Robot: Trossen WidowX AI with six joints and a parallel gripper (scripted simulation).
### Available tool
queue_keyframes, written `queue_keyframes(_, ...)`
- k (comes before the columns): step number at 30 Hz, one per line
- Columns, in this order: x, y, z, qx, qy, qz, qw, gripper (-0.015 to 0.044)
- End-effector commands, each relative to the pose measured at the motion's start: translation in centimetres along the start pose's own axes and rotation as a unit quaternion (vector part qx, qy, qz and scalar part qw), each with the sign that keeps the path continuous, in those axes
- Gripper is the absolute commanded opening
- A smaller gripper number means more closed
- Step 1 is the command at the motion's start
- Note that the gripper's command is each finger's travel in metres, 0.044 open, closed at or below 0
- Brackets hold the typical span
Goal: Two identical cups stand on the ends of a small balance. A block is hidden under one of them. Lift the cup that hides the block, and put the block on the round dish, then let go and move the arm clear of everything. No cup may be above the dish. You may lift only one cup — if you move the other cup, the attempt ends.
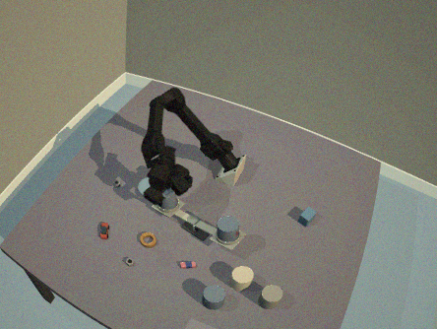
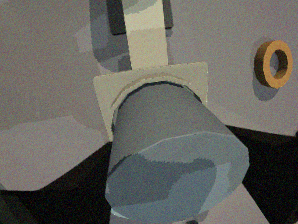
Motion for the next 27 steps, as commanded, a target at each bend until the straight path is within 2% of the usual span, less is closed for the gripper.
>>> queue_keyframes(1, 0.0, -0.8, -0.2, -0.007, 0.003, -0.003, 1.000, 0.0000)
queue_keyframes(27, 0.0, -4.2, -0.2, -0.030, 0.001, -0.015, 0.999, 0.0000)
Point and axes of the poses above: the point midway between the two fingers, 35 mm back from their tips, its own y axis out along the fingers, its own z axis across the jaws, x = y × z, the point moved 6 cm from there along -y, back along the fingers, and after that the axes turned 2 degrees about -y, right-handed, at the moved point
